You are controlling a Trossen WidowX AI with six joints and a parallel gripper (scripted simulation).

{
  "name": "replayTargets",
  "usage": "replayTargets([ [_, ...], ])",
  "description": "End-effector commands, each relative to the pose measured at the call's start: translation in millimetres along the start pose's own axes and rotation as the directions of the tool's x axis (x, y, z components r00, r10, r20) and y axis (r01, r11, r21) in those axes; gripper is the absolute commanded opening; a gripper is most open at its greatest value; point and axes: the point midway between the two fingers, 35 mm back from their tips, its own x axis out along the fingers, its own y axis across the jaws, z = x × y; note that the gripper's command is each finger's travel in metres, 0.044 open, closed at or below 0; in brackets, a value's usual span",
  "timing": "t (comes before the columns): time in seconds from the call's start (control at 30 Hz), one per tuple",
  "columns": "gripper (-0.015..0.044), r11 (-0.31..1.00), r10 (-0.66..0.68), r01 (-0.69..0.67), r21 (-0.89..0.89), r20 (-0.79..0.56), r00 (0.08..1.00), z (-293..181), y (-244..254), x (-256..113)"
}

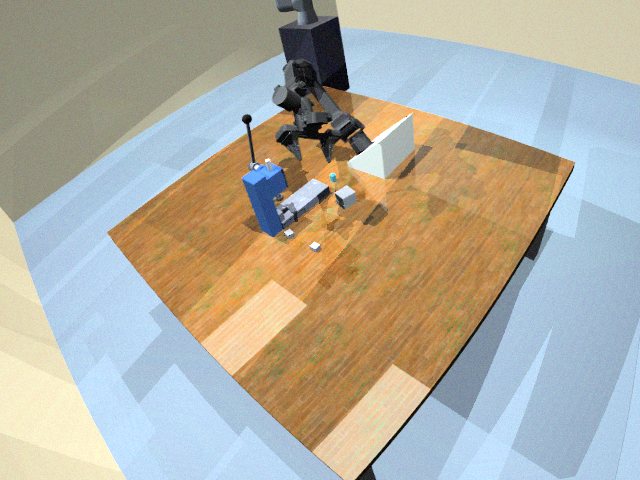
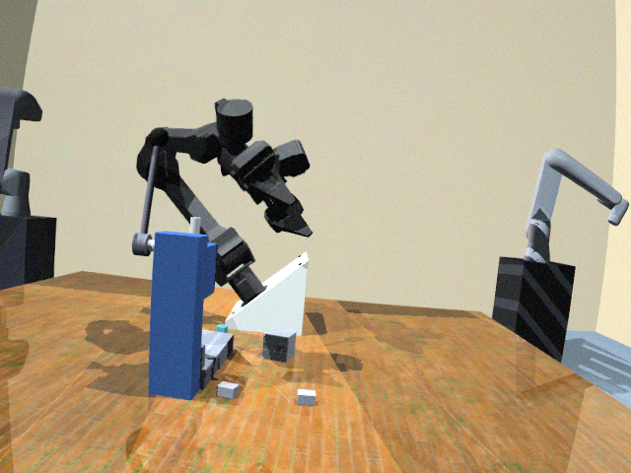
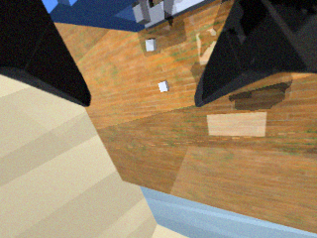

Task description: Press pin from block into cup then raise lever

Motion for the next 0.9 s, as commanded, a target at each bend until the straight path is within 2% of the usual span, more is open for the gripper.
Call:
replayTargets([
  [0.0, 0.0440, 0.916, 0.212, -0.268, -0.299, -0.206, 0.955, -27, 48, 26],
  [0.1, 0.0440, 0.733, 0.342, -0.488, -0.474, -0.362, 0.867, -49, 83, 34],
  [0.2, 0.0440, 0.405, 0.447, -0.693, -0.597, -0.531, 0.720, -70, 119, 35],
  [0.27, 0.0440, 0.133, 0.482, -0.770, -0.623, -0.639, 0.600, -84, 138, 31],
  [0.33, 0.0440, -0.045, 0.487, -0.786, -0.616, -0.701, 0.521, -93, 148, 27],
  [0.87, 0.0440, -0.091, 0.489, -0.781, -0.618, -0.710, 0.506, -103, 157, 35],
])
